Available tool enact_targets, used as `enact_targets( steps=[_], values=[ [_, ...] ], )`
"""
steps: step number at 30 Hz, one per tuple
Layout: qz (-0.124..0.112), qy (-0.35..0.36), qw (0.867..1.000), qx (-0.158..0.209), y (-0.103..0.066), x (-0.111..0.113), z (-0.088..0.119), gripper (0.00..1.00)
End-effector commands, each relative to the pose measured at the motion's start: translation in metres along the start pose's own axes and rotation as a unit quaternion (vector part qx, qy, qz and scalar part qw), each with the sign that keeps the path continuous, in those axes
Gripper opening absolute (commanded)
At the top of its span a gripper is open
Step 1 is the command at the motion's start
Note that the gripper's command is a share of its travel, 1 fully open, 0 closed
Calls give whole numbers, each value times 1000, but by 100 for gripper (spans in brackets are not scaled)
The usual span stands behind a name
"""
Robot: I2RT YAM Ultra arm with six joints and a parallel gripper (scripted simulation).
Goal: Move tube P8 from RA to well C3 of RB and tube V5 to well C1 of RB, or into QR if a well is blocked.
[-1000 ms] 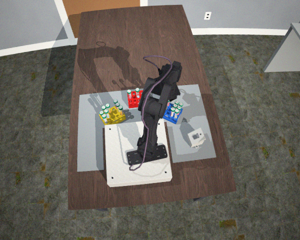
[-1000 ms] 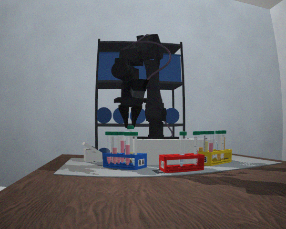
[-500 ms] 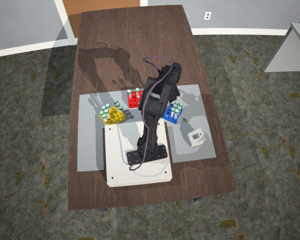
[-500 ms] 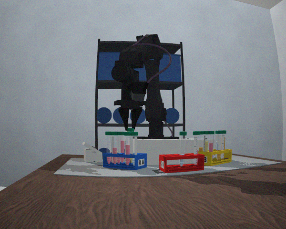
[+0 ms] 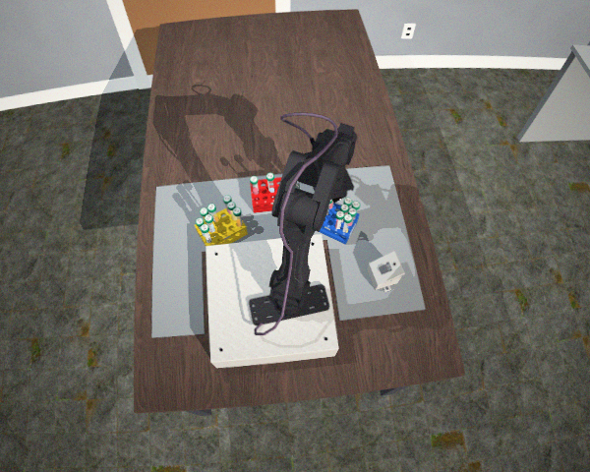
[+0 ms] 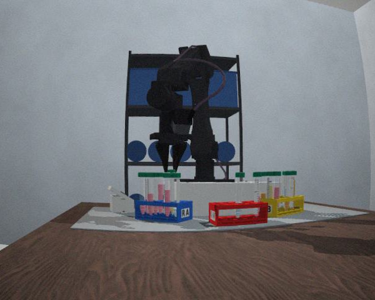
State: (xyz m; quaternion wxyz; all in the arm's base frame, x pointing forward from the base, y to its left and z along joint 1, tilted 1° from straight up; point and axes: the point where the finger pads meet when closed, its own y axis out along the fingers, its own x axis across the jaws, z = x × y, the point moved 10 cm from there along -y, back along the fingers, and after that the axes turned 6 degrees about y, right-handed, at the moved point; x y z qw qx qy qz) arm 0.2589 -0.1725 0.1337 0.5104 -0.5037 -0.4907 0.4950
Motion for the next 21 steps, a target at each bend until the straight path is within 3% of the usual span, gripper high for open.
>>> enact_targets(
  steps=[1, 21],
  values=[
    [-18, -4, 1000, 8, 11, 7, 0, 0],
    [-19, -4, 1000, 10, 17, 8, 1, 0]
  ],
)
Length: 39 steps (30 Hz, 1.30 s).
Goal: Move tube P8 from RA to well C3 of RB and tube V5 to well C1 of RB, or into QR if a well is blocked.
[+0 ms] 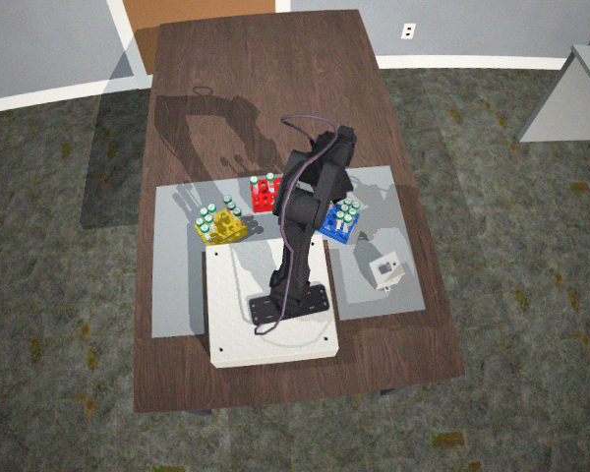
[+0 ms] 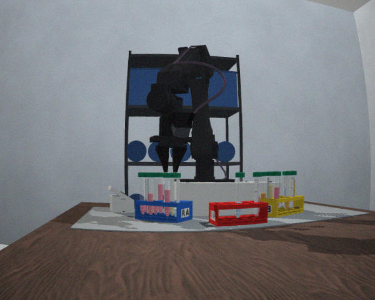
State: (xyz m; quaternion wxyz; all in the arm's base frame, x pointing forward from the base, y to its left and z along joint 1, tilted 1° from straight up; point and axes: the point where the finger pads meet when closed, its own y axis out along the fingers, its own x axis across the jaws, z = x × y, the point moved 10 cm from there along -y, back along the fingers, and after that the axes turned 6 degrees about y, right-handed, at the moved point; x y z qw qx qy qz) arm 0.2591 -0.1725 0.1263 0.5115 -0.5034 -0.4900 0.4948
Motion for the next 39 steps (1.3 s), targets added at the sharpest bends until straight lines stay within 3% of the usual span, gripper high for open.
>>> enact_targets(
  steps=[1, 3, 4, 11, 12, 21, 22, 39],
  values=[
    [-19, -5, 1000, 10, 10, 9, 1, 0],
    [-21, -5, 1000, 12, 10, 9, 2, 0],
    [-6, -2, 1000, -4, 0, 3, -1, 0],
    [-6, -2, 1000, -4, 0, 3, -1, 0],
    [-6, -2, 1000, -4, 0, 3, -1, 24],
    [-6, -2, 1000, -4, 0, 3, -1, 24],
    [-6, -2, 1000, -4, 0, 3, -1, 30],
    [-6, -2, 1000, -4, 0, 3, -1, 30]
  ],
)
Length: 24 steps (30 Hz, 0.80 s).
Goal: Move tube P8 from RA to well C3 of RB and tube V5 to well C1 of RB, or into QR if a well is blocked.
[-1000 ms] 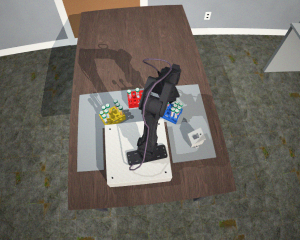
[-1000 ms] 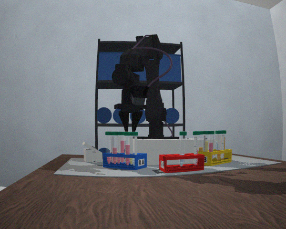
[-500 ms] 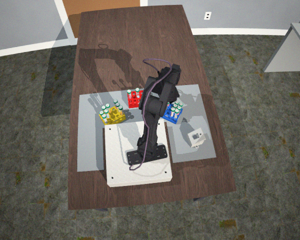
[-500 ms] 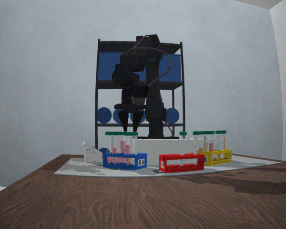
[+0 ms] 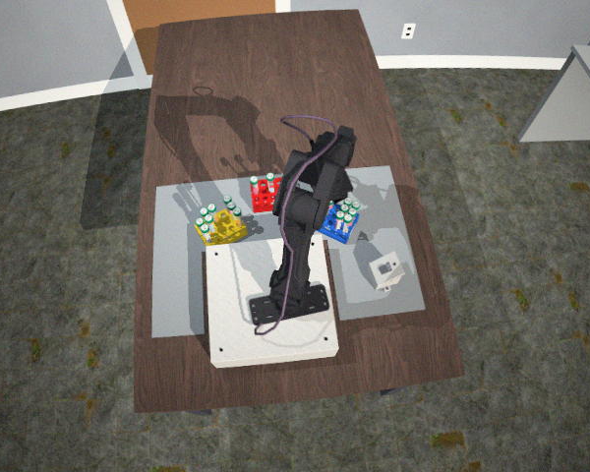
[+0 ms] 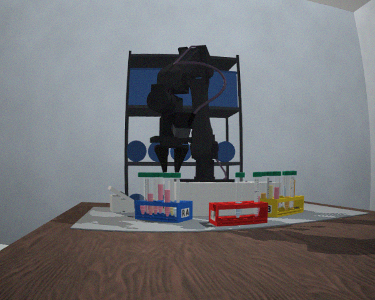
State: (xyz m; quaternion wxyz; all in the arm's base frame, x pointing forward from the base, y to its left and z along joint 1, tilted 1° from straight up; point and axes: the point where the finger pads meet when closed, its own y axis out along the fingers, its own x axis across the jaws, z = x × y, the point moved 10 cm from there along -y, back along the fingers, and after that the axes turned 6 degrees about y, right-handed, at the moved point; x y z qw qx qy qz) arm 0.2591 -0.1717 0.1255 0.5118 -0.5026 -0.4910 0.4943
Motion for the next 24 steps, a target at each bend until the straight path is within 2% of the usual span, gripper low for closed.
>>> enact_targets(
  steps=[1, 2, 4, 11, 24],
  values=[
    [-4, -1, 1000, -4, -1, 2, -1, 30],
    [-4, -1, 1000, -4, -1, 2, -1, 30],
    [-1, -5, 1000, -17, -16, 4, -5, 30],
    [-1, 0, 1000, -17, -35, -5, -3, 30],
    [-1, 0, 1000, -17, -65, -3, 2, 30]
  ],
)
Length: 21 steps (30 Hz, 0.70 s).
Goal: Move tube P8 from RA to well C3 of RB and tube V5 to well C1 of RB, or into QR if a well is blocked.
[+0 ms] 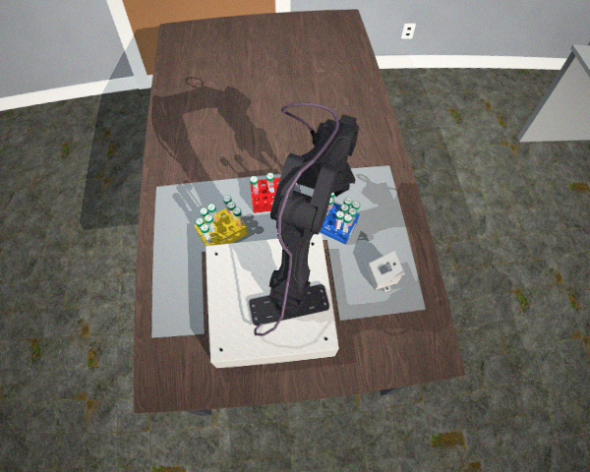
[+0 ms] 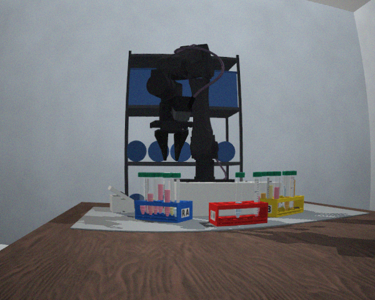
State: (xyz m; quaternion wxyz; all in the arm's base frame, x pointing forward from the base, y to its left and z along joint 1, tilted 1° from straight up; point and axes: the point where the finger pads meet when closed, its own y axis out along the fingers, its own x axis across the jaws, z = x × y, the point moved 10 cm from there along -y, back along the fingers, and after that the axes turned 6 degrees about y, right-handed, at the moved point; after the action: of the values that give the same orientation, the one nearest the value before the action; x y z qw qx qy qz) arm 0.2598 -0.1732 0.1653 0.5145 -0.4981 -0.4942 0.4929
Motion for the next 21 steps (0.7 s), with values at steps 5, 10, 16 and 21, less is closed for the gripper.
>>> enact_targets(
  steps=[5, 10, 16, 21],
  values=[
    [5, 1, 1000, -19, -38, -1, 2, 30],
    [5, 0, 1000, -18, -47, 1, 3, 30],
    [5, 0, 1000, -18, -47, 1, 2, 30],
    [-4, 0, 1000, -3, -36, -3, -4, 30]
  ],
)
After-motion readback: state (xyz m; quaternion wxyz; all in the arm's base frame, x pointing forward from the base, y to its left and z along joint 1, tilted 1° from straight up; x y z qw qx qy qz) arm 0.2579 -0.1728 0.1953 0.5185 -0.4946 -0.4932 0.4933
